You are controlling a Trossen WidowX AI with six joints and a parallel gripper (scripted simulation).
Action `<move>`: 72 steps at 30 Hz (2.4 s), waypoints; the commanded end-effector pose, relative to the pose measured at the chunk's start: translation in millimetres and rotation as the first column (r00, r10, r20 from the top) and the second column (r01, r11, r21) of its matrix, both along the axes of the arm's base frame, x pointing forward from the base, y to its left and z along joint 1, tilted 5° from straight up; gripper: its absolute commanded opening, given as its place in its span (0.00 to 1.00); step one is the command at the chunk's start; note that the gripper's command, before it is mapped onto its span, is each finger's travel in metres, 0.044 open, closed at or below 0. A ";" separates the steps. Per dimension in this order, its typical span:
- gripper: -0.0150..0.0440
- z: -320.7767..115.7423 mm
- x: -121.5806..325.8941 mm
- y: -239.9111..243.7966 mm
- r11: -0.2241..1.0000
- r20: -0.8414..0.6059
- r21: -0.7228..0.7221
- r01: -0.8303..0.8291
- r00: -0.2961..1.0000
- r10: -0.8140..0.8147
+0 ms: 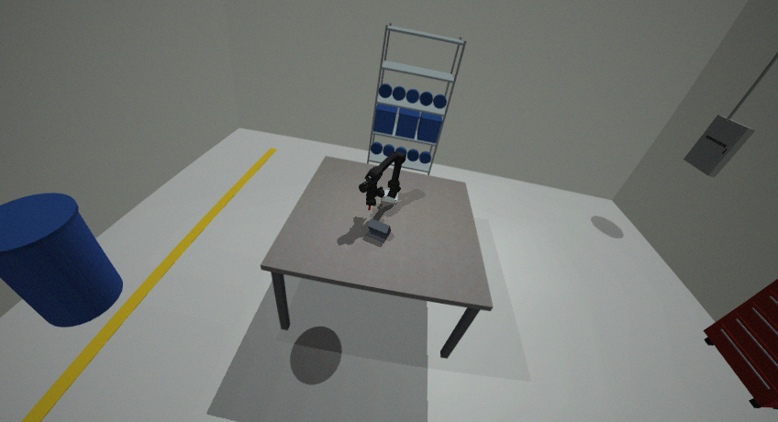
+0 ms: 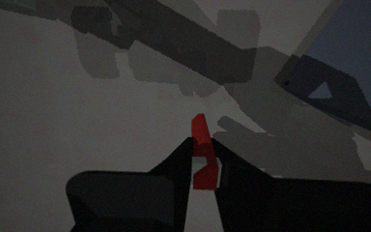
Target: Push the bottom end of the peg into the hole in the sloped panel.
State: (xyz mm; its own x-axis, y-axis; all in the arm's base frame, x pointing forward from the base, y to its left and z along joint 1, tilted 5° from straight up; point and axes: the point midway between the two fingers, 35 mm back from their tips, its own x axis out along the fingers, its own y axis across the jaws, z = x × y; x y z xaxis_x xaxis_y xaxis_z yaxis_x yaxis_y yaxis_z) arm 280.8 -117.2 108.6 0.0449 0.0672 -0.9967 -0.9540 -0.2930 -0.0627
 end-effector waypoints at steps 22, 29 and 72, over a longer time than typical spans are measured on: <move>0.25 27.5 0.1 8.1 0.995 0.061 -0.056 -0.082 0.995 0.085; 0.25 27.4 1.4 13.5 0.989 0.085 -0.087 -0.122 0.988 0.129; 0.25 27.4 6.8 46.8 0.901 0.205 -0.288 -0.325 0.898 0.389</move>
State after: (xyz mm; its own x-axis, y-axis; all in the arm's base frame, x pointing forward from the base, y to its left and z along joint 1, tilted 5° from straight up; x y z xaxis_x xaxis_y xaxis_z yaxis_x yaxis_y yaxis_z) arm 288.4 -72.9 136.3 0.2998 -0.1015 -0.9486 -0.7589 -0.6279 -0.1727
